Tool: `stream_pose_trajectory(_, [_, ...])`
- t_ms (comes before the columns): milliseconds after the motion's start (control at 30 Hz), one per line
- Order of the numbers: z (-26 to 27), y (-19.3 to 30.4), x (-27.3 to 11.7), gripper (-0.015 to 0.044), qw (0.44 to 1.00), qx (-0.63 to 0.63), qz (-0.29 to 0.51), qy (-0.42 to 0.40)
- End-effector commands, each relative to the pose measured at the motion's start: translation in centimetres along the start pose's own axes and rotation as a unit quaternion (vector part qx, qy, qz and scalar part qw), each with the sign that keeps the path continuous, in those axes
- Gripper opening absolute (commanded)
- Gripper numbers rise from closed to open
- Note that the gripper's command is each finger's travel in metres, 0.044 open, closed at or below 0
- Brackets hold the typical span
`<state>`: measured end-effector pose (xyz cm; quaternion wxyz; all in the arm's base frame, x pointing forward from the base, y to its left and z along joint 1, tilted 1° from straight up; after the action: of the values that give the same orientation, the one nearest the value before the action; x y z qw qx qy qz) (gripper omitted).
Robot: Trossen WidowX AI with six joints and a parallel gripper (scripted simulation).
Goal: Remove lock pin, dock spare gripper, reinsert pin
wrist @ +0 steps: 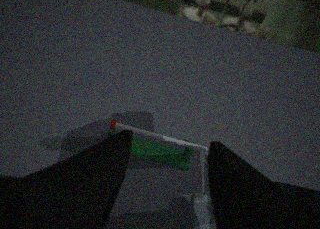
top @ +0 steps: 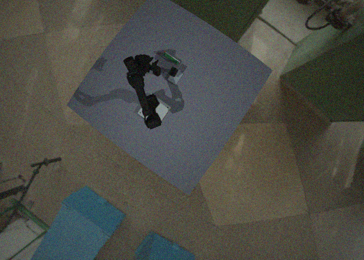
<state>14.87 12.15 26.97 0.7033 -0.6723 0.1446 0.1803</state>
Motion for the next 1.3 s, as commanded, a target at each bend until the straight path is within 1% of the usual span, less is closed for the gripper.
stream_pose_trajectory(0, [1.5, -2.1, 1.6, 0.0180, 0.991, -0.116, 0.060, 0.019])
stream_pose_trajectory(200, [3.3, -4.9, 5.7, 0.0180, 0.942, -0.287, 0.175, 0.022])
stream_pose_trajectory(400, [3.8, -6.7, 11.5, 0.0180, 0.863, -0.412, 0.293, -0.018])
stream_pose_trajectory(500, [3.0, -6.9, 14.9, 0.0180, 0.816, -0.456, 0.350, -0.054])
stream_pose_trajectory(633, [1.5, -6.6, 18.9, 0.0180, 0.748, -0.503, 0.415, -0.124])
stream_pose_trajectory(800, [0.2, -5.9, 22.5, 0.0180, 0.659, -0.545, 0.462, -0.235])
stream_pose_trajectory(867, [0.0, -5.7, 22.9, 0.0180, 0.647, -0.548, 0.466, -0.251])
stream_pose_trajectory(1267, [0.2, -5.5, 23.2, 0.0180, 0.646, -0.550, 0.467, -0.251])
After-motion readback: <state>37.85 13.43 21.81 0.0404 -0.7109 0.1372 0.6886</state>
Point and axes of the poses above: the point midway between the two fingers, 35 mm back from their tips, its own x axis out along the fingers, its own z axis across the jaws, y = z × x, the point moved 6 cm from there along -x, back along the fingers, and after that the axes turned 10 degrees about x, right-handed, at the moved point
